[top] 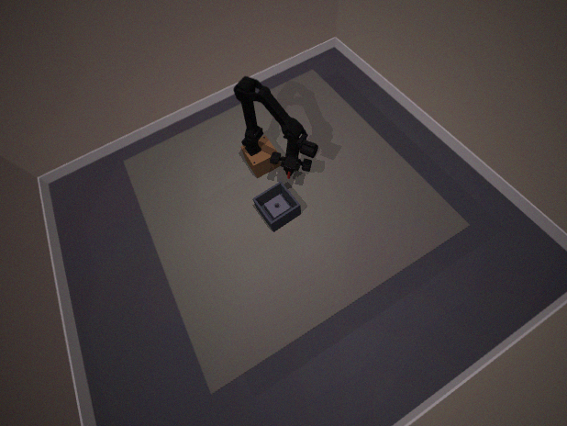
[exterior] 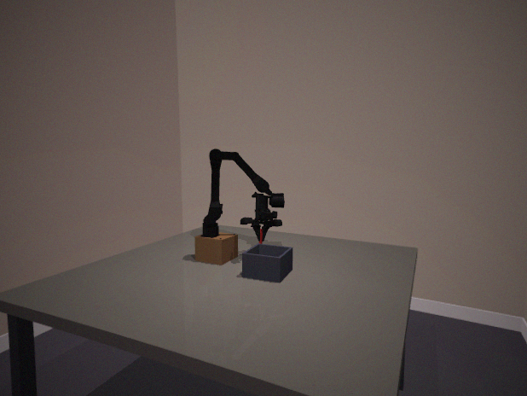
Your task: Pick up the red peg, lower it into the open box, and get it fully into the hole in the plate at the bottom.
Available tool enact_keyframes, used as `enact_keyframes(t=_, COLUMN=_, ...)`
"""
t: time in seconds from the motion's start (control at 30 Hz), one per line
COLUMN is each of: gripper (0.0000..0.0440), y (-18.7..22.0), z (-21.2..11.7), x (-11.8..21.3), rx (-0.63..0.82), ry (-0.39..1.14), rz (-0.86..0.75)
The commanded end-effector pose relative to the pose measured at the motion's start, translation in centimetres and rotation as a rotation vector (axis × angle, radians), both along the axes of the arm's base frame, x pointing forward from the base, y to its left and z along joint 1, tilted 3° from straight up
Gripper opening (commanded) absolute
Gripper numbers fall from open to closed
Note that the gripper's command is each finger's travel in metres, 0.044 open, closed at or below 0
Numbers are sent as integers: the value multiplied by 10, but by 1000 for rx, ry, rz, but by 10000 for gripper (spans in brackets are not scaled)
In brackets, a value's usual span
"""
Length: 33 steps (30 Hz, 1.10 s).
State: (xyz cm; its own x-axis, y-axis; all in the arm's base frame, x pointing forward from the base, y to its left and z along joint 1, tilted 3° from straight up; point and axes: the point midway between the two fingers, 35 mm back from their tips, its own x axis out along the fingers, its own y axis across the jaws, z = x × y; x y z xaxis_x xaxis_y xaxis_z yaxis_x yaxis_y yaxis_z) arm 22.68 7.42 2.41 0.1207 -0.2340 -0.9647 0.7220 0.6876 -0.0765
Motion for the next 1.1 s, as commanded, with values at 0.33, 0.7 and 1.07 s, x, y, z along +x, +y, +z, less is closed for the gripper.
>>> enact_keyframes(t=0.33, gripper=0, y=-24, z=33, x=39, rx=-27, ry=-49, rz=-2)
enact_keyframes(t=0.7, gripper=0, y=-57, z=45, x=64, rx=-17, ry=-44, rz=-57)
enact_keyframes(t=1.07, gripper=0, y=-96, z=41, x=83, rx=12, ry=-38, rz=-132)
